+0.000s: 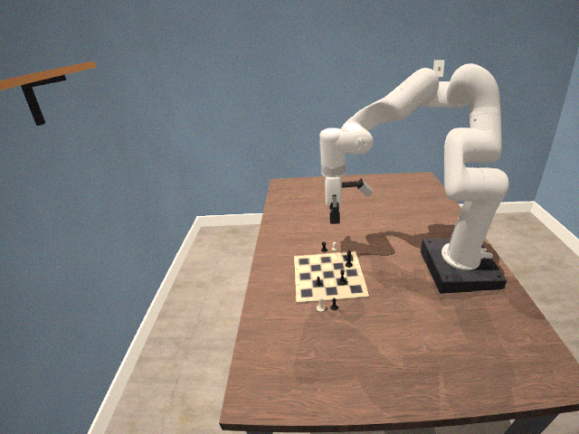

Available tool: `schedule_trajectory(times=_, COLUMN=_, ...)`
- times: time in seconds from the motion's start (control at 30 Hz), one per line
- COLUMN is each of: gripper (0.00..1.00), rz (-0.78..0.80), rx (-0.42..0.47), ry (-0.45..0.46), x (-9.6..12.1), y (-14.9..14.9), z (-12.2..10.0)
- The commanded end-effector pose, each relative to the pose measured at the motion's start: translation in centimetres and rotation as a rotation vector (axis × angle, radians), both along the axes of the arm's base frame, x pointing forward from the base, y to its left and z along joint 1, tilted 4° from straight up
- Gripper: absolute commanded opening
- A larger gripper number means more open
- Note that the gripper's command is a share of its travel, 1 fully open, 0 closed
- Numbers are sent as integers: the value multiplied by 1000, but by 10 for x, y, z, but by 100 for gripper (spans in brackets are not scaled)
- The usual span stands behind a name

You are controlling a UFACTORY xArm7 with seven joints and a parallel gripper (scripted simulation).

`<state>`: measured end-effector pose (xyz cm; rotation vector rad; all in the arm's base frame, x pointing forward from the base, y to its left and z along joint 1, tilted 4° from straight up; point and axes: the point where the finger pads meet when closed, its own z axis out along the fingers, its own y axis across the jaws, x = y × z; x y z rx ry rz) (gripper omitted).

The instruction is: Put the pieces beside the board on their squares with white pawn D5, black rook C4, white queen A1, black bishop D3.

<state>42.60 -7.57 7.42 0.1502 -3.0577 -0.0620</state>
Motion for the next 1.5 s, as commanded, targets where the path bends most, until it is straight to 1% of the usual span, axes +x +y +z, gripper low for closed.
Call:
schedule_trajectory(times=0.0, gripper=100, rz=82, rx=7, ry=-3, x=0, y=0, z=0)
schedule_trajectory(times=0.03, gripper=100, rz=115, rx=10, ry=-3, x=0, y=0, z=-1)
schedule_trajectory(times=0.1, gripper=100, rz=115, rx=10, ry=-3, x=0, y=0, z=-1)
schedule_trajectory(times=0.13, gripper=100, rz=152, rx=14, ry=-4, x=0, y=1, z=-1)
schedule_trajectory(times=0.23, gripper=100, rz=290, rx=27, ry=-5, x=-1, y=1, z=-4)
schedule_trajectory(times=0.4, gripper=100, rz=591, rx=56, ry=-10, x=-4, y=2, z=-9)
schedule_trajectory(times=0.6, gripper=100, rz=910, rx=81, ry=-20, x=-7, y=3, z=-16)
schedule_trajectory(times=0.67, gripper=100, rz=910, rx=81, ry=-20, x=-7, y=3, z=-16)
schedule_trajectory(times=0.7, gripper=100, rz=1067, rx=97, ry=-25, x=-7, y=3, z=-18)
schedule_trajectory(times=0.8, gripper=100, rz=1188, rx=103, ry=-30, x=-8, y=3, z=-22)
schedule_trajectory(times=1.17, gripper=100, rz=1778, rx=133, ry=-53, x=-7, y=2, z=-34)
schedule_trajectory(times=1.23, gripper=100, rz=1778, rx=133, ry=-53, x=-7, y=2, z=-34)
schedule_trajectory(times=1.27, gripper=100, rz=1934, rx=142, ry=-58, x=-6, y=2, z=-35)
schedule_trajectory(times=1.37, gripper=100, rz=2055, rx=145, ry=-61, x=-5, y=2, z=-38)
schedule_trajectory(times=1.47, gripper=100, rz=2215, rx=151, ry=-65, x=-5, y=1, z=-39)
